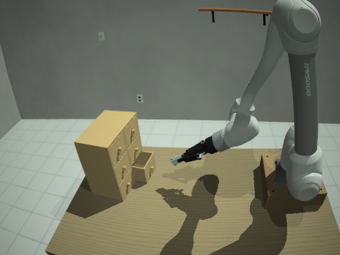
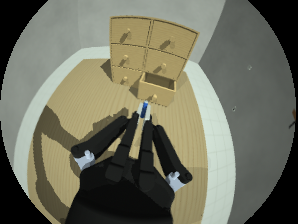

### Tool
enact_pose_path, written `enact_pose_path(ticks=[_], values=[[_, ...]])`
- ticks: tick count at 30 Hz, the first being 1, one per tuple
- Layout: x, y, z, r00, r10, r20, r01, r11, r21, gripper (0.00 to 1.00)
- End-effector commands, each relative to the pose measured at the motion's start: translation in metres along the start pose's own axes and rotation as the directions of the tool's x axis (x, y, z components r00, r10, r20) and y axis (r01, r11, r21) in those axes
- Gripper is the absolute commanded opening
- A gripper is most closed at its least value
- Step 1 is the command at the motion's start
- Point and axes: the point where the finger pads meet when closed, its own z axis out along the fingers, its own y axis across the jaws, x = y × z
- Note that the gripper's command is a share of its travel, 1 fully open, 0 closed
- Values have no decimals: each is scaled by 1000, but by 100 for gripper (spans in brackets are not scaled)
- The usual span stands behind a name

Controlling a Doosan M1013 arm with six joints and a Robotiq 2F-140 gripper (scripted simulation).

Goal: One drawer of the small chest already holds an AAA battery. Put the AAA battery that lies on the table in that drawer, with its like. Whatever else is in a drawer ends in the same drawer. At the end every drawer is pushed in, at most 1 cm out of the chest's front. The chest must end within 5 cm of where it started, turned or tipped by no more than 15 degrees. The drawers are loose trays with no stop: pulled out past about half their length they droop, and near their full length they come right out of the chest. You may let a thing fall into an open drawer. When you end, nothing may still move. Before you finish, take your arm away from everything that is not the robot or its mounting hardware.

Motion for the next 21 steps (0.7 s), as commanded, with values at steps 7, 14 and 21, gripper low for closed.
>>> enact_pose_path(ticks=[7, 14, 21], values=[[-6, -5, 1, 991, -17, -132, 10, 999, -47, 3], [-7, -5, 0, 986, -18, -164, 10, 999, -46, 3], [-7, -5, 0, 982, -19, -189, 10, 999, -46, 3]])
